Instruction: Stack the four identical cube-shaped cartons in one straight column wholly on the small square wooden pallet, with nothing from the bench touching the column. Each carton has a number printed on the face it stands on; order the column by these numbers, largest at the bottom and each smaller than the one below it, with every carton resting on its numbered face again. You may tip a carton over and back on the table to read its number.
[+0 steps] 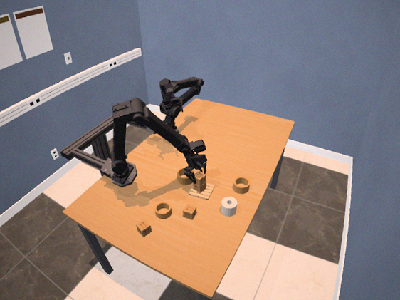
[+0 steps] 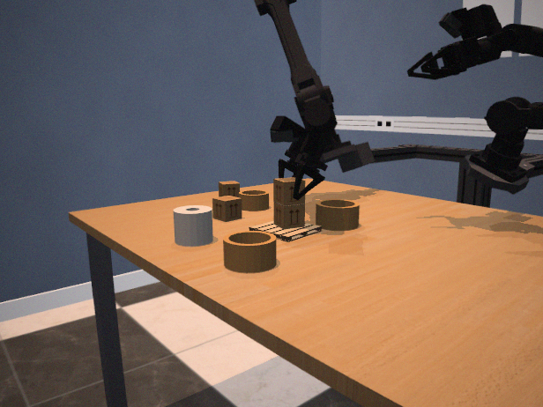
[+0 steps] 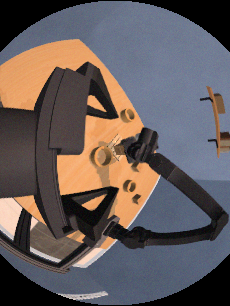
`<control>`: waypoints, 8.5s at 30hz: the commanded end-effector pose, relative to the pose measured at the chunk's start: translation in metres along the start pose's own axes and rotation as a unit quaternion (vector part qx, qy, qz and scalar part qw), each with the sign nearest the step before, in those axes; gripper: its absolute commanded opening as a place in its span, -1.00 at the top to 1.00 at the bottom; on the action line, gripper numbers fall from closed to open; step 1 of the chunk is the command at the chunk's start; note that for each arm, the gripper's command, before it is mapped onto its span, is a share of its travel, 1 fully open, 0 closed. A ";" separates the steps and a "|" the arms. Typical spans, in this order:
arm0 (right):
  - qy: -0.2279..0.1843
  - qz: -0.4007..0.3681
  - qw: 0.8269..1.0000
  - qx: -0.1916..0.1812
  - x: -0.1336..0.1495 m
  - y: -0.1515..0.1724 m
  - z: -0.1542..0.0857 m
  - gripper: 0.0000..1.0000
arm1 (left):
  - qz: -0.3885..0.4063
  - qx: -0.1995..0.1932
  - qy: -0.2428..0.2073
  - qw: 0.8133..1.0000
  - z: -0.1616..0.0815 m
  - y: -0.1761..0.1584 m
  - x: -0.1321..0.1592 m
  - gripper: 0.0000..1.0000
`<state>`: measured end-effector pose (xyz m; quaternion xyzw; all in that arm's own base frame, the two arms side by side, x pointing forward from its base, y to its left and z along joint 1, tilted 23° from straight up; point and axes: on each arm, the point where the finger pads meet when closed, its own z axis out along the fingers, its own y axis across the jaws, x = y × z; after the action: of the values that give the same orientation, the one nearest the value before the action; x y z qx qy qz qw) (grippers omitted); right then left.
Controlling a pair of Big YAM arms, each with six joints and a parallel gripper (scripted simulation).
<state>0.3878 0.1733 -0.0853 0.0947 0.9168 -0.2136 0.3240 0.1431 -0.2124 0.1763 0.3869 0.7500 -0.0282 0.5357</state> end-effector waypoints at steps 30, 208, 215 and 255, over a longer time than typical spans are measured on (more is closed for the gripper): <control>-0.023 0.031 0.999 -0.031 -0.034 0.025 -0.067 -0.58 | -0.012 0.001 -0.015 1.000 -0.007 0.001 -0.009 -1.00; 0.114 0.026 0.993 0.008 -0.049 -0.410 -0.068 0.00 | 0.059 0.230 -0.019 0.971 0.272 -0.242 0.041 -1.00; 0.114 0.026 0.993 0.007 -0.066 -0.410 -0.100 0.00 | 0.059 0.230 -0.019 0.971 0.272 -0.242 0.041 -1.00; 0.145 0.039 0.989 -0.004 0.001 -0.004 -0.142 0.00 | -0.019 -0.009 -0.008 1.000 0.076 0.005 -0.013 -1.00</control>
<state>0.2980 0.2080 0.0111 0.1111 0.9596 -0.1871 0.1785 0.2077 -0.2629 0.1504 0.3798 0.7453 -0.0378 0.5467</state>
